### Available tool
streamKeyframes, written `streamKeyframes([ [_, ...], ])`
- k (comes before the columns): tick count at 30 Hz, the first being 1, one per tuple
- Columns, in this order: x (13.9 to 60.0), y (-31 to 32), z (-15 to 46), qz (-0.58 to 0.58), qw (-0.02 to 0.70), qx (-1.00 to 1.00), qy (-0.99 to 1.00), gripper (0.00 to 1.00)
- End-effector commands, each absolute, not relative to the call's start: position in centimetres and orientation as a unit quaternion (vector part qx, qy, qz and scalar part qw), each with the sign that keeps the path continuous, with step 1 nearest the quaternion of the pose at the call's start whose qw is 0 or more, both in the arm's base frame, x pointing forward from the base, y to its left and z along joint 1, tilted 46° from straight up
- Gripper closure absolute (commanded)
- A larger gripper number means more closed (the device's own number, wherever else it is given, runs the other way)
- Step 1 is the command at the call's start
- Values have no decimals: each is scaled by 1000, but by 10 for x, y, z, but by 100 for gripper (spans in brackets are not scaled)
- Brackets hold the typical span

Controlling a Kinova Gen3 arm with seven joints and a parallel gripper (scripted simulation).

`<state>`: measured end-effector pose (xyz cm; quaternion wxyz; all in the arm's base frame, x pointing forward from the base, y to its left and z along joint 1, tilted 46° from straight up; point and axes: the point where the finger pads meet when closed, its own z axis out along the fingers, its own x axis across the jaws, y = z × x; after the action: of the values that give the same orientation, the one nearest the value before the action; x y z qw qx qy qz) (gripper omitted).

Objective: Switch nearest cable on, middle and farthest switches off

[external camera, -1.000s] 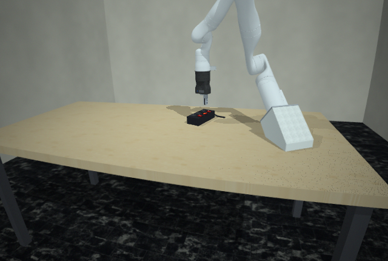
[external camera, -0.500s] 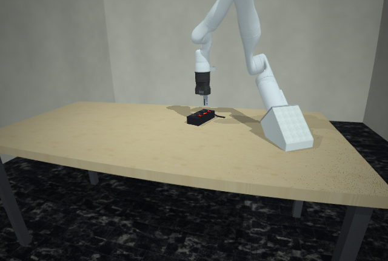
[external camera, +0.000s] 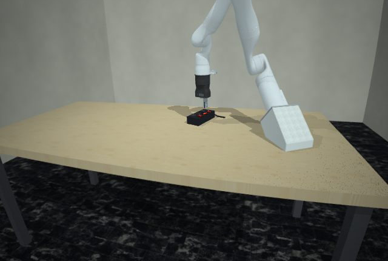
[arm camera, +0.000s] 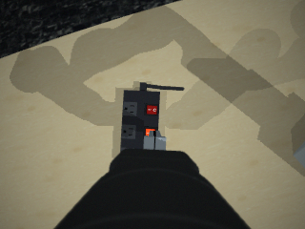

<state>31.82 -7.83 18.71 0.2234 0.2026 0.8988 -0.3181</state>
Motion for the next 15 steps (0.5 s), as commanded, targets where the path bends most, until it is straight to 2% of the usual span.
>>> streamKeyframes([
  [1,319,-83,184,-317,223,203,899,100],
  [15,323,-92,174,-318,223,203,899,100],
])
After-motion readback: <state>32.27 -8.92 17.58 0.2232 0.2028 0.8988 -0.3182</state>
